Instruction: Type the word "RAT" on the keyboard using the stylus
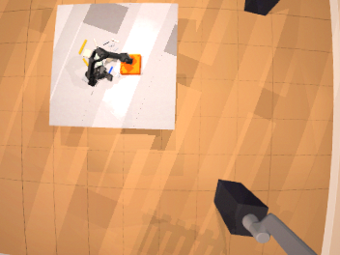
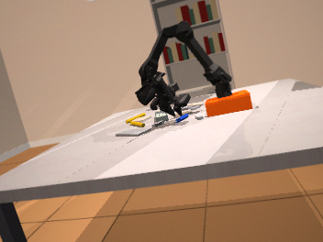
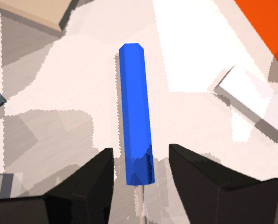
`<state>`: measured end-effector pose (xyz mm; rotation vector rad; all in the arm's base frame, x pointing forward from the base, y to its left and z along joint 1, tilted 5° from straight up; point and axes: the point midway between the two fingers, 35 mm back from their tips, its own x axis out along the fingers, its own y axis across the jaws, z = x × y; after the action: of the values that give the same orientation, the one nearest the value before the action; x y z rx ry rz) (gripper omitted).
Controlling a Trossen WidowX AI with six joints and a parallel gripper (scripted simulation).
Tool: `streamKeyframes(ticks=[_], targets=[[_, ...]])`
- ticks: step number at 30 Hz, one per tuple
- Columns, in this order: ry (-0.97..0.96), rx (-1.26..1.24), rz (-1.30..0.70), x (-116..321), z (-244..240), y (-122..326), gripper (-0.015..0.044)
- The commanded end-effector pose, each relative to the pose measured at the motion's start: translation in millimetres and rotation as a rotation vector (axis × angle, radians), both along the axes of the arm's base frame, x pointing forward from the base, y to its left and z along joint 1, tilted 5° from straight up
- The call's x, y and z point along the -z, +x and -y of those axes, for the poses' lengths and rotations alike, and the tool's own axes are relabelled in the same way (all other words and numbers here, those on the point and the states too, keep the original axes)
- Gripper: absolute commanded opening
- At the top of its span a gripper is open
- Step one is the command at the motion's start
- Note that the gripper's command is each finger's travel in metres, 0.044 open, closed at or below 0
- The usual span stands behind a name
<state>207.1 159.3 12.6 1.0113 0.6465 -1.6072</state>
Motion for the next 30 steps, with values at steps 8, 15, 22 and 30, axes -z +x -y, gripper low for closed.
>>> streamKeyframes(ticks=[8,15,22,30], targets=[[-0.008,-0.006,-0.003,8,1,1,0.015],[-0.008,-0.006,-0.003,13,1,1,0.015],[-0.008,-0.006,-0.003,17,1,2,0.015],[-0.008,-0.006,-0.003,21,2,2,0.015]])
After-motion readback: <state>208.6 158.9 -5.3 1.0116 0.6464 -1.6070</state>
